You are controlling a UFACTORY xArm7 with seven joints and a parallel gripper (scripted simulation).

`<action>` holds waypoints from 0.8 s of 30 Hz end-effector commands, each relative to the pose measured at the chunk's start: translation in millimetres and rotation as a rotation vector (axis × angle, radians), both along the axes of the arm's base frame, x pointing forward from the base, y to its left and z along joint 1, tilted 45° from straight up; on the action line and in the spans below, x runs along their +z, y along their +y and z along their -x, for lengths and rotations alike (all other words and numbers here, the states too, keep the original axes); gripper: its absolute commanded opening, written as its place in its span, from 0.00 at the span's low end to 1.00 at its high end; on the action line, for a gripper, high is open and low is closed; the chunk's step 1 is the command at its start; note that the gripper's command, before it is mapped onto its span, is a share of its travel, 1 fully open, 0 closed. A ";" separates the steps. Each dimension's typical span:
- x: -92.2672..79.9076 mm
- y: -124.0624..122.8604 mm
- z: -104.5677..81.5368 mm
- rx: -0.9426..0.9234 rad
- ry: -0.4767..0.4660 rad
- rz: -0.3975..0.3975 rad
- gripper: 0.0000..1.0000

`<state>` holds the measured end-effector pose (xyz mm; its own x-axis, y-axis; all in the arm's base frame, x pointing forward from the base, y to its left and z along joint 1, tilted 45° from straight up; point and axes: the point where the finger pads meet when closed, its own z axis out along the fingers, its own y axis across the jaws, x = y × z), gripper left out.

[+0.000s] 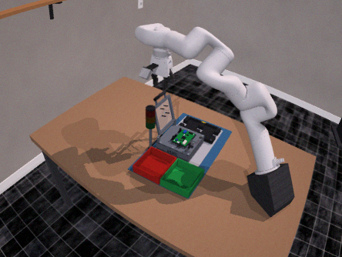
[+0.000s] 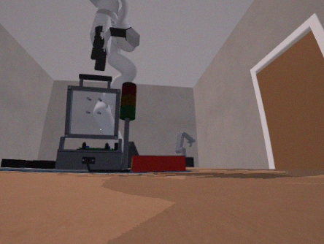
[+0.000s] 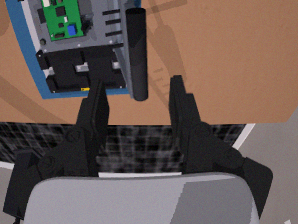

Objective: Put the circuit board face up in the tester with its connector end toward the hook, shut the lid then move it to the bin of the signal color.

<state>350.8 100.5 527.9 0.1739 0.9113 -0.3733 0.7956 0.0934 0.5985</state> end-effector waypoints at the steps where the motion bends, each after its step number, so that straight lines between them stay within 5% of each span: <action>1: -1.2 -0.9 -1.3 0.001 -0.002 0.001 0.51; 24: -11.1 -6.5 -9.4 0.001 -0.002 0.001 0.51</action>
<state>360.6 93.6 516.0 0.1740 0.9113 -0.3732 0.7957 0.0931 0.5984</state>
